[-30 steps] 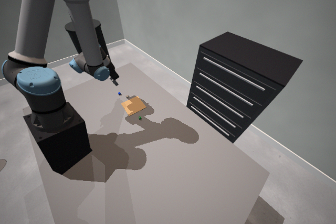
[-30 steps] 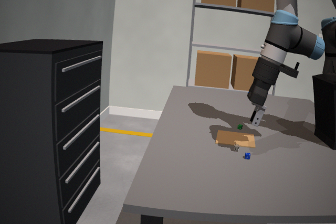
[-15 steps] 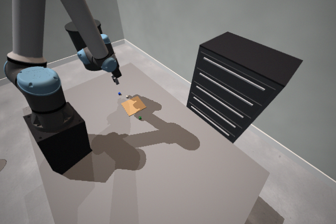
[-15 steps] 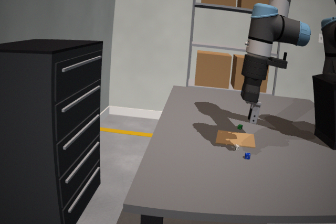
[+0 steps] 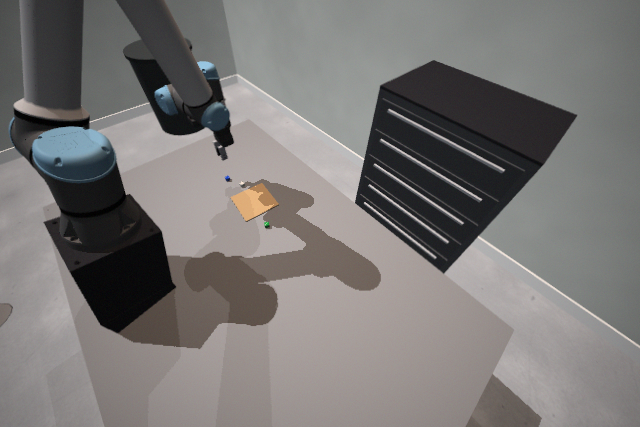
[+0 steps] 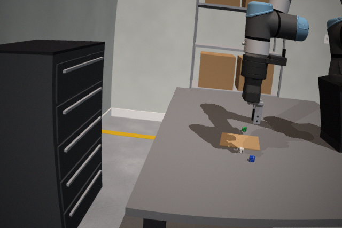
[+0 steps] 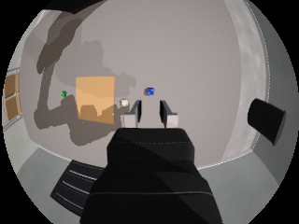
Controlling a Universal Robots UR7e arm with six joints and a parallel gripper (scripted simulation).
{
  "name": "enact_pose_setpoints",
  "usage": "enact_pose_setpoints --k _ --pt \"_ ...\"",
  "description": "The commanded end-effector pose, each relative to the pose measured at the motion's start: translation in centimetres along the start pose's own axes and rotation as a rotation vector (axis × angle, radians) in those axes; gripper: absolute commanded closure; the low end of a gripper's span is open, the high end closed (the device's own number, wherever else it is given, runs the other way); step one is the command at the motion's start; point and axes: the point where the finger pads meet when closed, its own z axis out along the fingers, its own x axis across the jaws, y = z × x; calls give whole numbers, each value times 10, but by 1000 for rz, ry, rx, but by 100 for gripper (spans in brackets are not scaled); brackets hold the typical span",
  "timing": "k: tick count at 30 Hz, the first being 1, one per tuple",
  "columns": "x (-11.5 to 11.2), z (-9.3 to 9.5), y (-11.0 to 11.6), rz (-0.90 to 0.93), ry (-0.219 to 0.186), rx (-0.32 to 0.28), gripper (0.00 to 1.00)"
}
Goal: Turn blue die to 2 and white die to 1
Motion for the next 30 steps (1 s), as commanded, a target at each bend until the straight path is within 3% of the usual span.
enact_pose_setpoints --k 1,4,5,20,30 --pt "0 -1 1 0 1 7 36" --pt "0 -1 1 0 1 8 36" --pt "0 -1 1 0 1 8 0" --pt "0 -1 1 -8 1 8 0" --pt "-1 3 -1 -110 1 8 0"
